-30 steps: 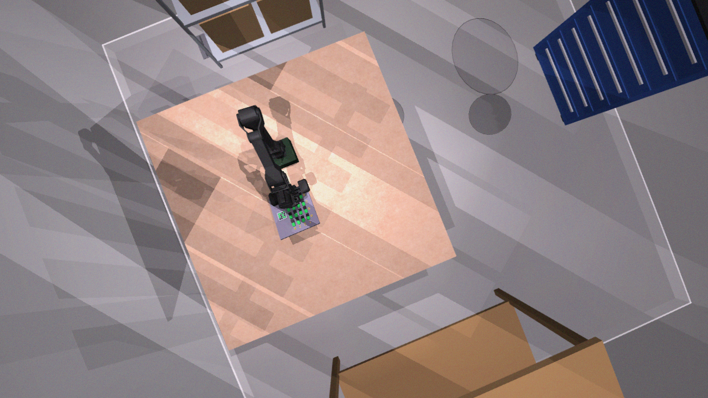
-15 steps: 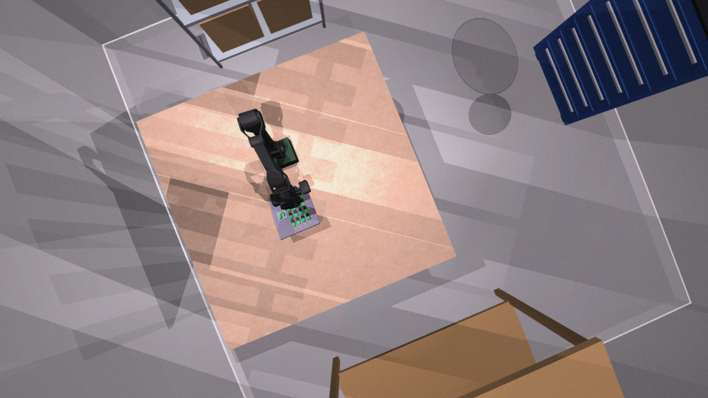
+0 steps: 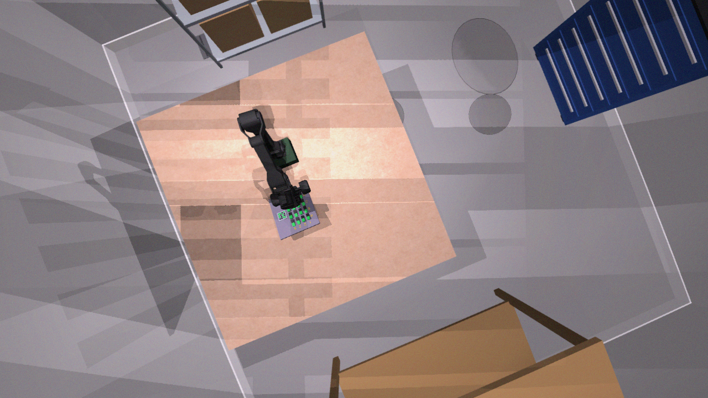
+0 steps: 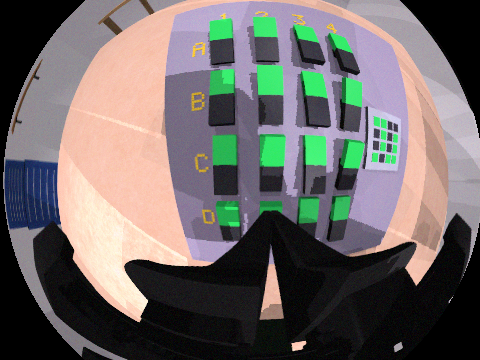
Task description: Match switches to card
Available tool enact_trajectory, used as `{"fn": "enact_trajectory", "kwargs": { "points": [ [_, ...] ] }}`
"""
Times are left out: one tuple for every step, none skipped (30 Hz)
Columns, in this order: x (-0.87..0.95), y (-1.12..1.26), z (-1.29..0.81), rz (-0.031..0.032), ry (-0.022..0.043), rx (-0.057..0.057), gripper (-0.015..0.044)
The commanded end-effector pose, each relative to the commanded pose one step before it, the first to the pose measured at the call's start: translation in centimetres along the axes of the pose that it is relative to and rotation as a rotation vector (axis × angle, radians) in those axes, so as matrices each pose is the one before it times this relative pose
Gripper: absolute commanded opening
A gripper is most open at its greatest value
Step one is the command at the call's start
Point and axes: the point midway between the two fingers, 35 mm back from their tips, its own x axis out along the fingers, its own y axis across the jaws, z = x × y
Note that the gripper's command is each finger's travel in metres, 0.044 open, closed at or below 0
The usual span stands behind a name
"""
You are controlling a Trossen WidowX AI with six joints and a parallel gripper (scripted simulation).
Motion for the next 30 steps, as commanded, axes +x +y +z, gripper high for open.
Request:
{"fn": "enact_trajectory", "kwargs": {
  "points": [
    [0.034,-0.046,-0.032,-0.00363,0.00065,0.0031,0.0000],
    [0.000,0.000,0.000,0.00000,0.00000,0.0000,0.0000],
    [0.013,0.000,0.000,0.00000,0.00000,0.0000,0.0000],
    [0.013,0.000,0.000,0.00000,0.00000,0.0000,0.0000],
    [0.013,0.000,0.000,0.00000,0.00000,0.0000,0.0000],
    [0.013,0.000,0.000,0.00000,0.00000,0.0000,0.0000],
    [0.013,0.000,0.000,0.00000,0.00000,0.0000,0.0000],
    [0.013,0.000,0.000,0.00000,0.00000,0.0000,0.0000],
    [0.013,0.000,0.000,0.00000,0.00000,0.0000,0.0000],
    [0.013,0.000,0.000,0.00000,0.00000,0.0000,0.0000],
    [0.013,0.000,0.000,0.00000,0.00000,0.0000,0.0000],
    [0.013,0.000,0.000,0.00000,0.00000,0.0000,0.0000],
    [0.013,0.000,0.000,0.00000,0.00000,0.0000,0.0000],
    [0.013,0.000,0.000,0.00000,0.00000,0.0000,0.0000],
    [0.013,0.000,0.000,0.00000,0.00000,0.0000,0.0000],
    [0.013,0.000,0.000,0.00000,0.00000,0.0000,0.0000],
    [0.013,0.000,0.000,0.00000,0.00000,0.0000,0.0000],
    [0.013,0.000,0.000,0.00000,0.00000,0.0000,0.0000],
    [0.013,0.000,0.000,0.00000,0.00000,0.0000,0.0000],
    [0.013,0.000,0.000,0.00000,0.00000,0.0000,0.0000],
    [0.013,0.000,0.000,0.00000,0.00000,0.0000,0.0000],
    [0.013,0.000,0.000,0.00000,0.00000,0.0000,0.0000],
    [0.013,0.000,0.000,0.00000,0.00000,0.0000,0.0000],
    [0.013,0.000,0.000,0.00000,0.00000,0.0000,0.0000],
    [0.013,0.000,0.000,0.00000,0.00000,0.0000,0.0000],
    [0.013,0.000,0.000,0.00000,0.00000,0.0000,0.0000],
    [0.013,0.000,0.000,0.00000,0.00000,0.0000,0.0000],
    [0.013,0.000,0.000,0.00000,0.00000,0.0000,0.0000],
    [0.013,0.000,0.000,0.00000,0.00000,0.0000,0.0000],
    [0.013,0.000,0.000,0.00000,0.00000,0.0000,0.0000]
  ]
}}
